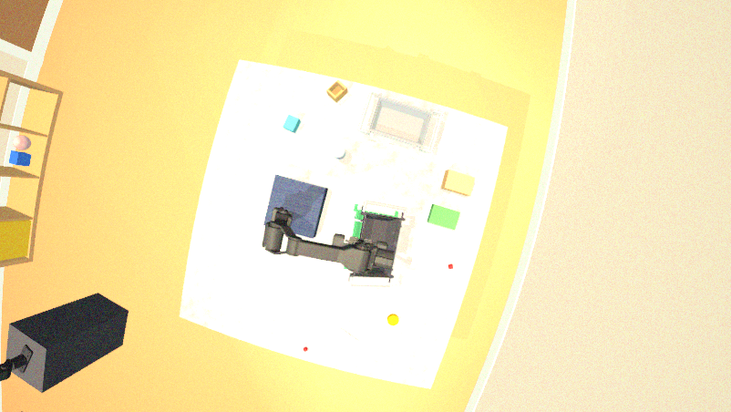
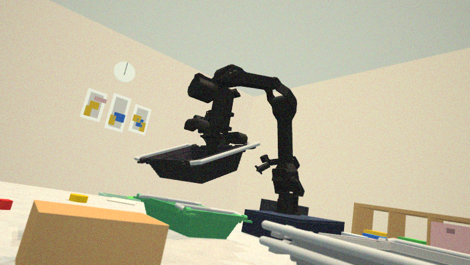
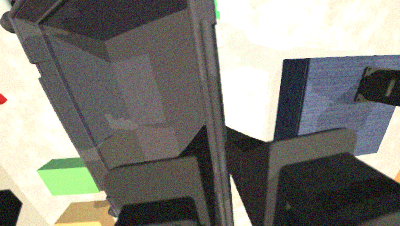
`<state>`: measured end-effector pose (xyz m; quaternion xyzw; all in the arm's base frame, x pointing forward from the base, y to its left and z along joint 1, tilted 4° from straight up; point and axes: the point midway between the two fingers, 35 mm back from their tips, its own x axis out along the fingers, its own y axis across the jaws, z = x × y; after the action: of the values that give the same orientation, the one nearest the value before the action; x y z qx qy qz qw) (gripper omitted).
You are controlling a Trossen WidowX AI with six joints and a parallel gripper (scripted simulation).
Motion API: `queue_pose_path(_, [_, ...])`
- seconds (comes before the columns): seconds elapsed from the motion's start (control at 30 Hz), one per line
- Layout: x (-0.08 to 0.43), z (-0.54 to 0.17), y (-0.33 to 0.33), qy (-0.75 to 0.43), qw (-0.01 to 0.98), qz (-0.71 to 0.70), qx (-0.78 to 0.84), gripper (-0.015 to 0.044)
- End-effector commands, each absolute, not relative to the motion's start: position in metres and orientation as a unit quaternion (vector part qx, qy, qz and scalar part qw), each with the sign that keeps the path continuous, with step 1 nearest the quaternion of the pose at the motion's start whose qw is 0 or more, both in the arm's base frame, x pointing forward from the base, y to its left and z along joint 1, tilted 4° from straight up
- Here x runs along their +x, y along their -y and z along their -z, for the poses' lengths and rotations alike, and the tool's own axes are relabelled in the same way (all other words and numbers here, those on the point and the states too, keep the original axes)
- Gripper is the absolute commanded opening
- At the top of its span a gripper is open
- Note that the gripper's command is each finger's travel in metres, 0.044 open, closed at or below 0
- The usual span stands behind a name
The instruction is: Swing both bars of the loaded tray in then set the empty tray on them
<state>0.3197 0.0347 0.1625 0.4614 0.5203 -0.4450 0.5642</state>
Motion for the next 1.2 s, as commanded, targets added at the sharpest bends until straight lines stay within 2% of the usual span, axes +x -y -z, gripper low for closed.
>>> queue_pose_path(0.0, [0.322, -0.169, -0.035, -0.514, 0.572, 0.438, 0.466, 0.0000])
queue_pose_path(1.17, [0.327, -0.142, -0.033, -0.514, 0.572, 0.438, 0.466, 0.0000])
